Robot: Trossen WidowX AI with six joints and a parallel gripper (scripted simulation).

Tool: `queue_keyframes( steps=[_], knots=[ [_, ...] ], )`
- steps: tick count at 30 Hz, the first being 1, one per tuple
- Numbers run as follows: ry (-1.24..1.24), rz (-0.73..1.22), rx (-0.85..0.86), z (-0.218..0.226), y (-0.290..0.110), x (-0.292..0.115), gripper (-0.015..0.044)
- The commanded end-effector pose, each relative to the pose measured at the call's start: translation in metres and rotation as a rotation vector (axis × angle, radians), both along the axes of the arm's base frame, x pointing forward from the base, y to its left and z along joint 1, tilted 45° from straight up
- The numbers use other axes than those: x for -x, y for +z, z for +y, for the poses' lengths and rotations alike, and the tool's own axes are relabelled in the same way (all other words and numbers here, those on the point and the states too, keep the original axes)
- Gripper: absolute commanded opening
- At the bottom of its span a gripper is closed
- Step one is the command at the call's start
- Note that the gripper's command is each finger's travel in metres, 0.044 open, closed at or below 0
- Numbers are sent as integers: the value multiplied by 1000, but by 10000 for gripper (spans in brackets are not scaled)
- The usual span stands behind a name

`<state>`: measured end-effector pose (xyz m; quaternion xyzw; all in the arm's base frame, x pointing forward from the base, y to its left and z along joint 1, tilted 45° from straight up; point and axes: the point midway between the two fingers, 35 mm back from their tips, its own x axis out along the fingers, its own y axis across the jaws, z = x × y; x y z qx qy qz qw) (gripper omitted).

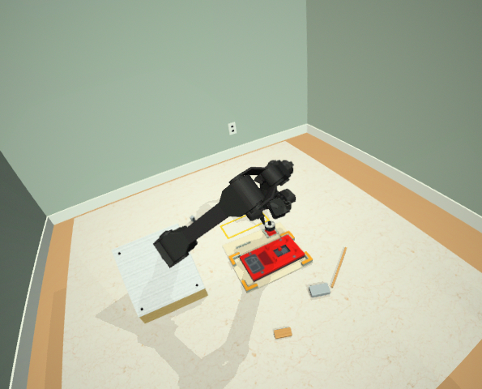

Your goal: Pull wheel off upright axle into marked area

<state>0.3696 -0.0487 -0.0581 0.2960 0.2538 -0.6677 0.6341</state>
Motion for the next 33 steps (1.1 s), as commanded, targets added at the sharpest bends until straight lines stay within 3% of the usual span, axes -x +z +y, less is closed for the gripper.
queue_keyframes(
  steps=[1,4,6,18,25,33],
  knots=[
    [-4,16,8,-17,-17,8,300],
    [-4,16,8,-18,-18,8,300],
    [-15,21,4,-17,-16,9,247],
    [-15,21,4,-17,-16,9,168],
    [-14,21,4,-16,-15,9,0],
    [-13,21,4,-14,-13,8,0]
  ],
)
